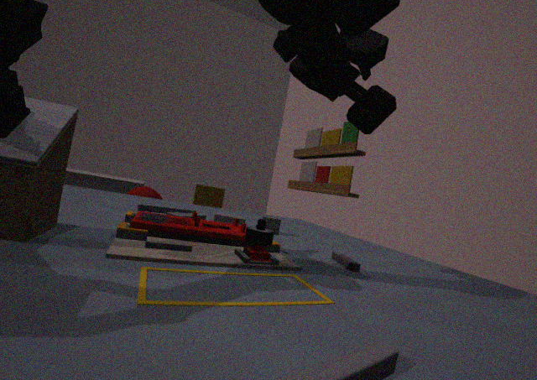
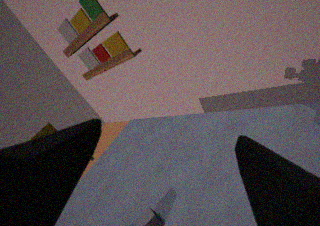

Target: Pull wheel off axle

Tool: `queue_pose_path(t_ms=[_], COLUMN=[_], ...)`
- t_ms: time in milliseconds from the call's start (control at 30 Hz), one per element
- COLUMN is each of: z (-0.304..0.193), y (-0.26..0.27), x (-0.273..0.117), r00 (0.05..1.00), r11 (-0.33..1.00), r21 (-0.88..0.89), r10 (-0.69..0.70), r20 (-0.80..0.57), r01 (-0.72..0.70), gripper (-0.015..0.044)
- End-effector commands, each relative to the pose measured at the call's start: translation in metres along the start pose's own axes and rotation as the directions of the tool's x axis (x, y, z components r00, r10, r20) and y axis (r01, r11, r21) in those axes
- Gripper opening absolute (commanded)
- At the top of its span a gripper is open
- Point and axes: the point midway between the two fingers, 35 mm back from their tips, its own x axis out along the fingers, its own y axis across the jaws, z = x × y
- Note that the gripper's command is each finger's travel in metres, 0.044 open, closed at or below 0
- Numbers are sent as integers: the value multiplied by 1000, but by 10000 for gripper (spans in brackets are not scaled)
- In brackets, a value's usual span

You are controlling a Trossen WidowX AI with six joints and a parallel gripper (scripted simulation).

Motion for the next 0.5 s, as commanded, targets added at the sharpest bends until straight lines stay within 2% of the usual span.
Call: queue_pose_path(t_ms=[0,100,300,467], z=[-1,-20,-77,-121], y=[0,-4,-13,-21], x=[0,5,5,-10], r00=[1000,994,899,702], r11=[1000,998,970,910], r21=[3,38,81,23], r10=[-3,-48,-179,-303], r20=[-6,-102,-400,-645], r01=[3,52,230,415], gripper=[374,300,300,300])
